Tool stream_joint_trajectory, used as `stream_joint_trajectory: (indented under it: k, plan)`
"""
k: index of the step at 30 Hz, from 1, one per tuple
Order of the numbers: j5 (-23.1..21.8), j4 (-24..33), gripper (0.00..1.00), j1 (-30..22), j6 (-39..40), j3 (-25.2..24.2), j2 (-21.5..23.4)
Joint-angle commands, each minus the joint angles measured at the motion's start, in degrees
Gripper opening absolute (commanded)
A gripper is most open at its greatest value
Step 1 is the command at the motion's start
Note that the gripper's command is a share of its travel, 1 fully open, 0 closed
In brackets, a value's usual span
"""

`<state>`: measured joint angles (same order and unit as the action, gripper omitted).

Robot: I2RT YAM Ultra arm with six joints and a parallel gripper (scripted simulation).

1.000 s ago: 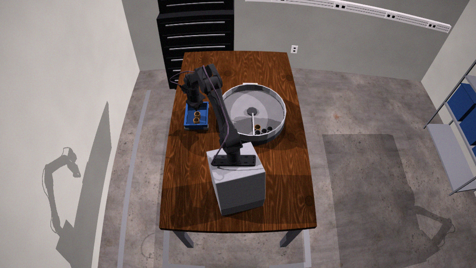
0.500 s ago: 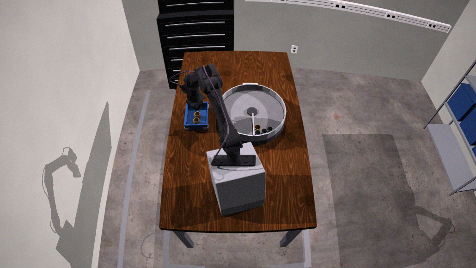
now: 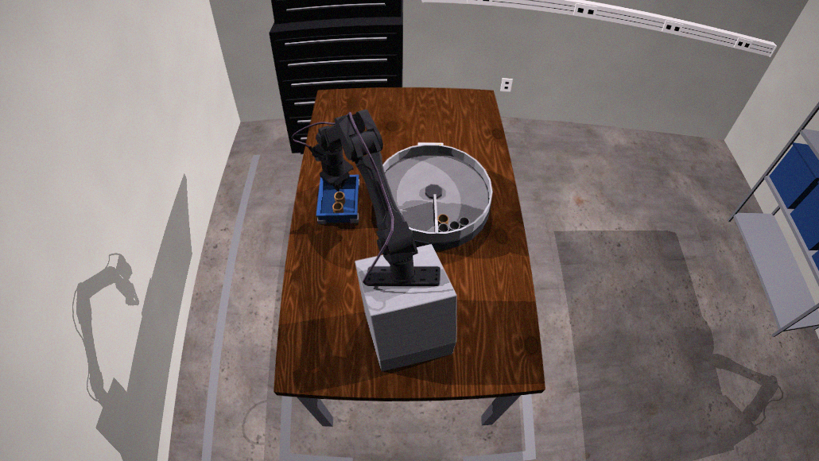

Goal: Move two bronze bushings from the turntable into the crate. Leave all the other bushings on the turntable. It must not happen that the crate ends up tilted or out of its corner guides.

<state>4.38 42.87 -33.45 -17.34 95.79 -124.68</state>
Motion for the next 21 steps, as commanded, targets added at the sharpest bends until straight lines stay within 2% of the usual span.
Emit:
stream_joint_trajectory:
  k: [1, 9, 10, 21]
  plan:
    - [0.3, 0.4, 0.16, -0.3, 0.6, 0.2, 1.5]
    - [0.3, 0.4, 0.16, -0.3, 0.6, 0.2, 1.5]
    - [0.3, 0.7, 1.0, -0.3, 0.6, 0.2, 1.7]
    - [0.7, 10.8, 1.0, -1.3, 1.3, 4.1, 9.3]
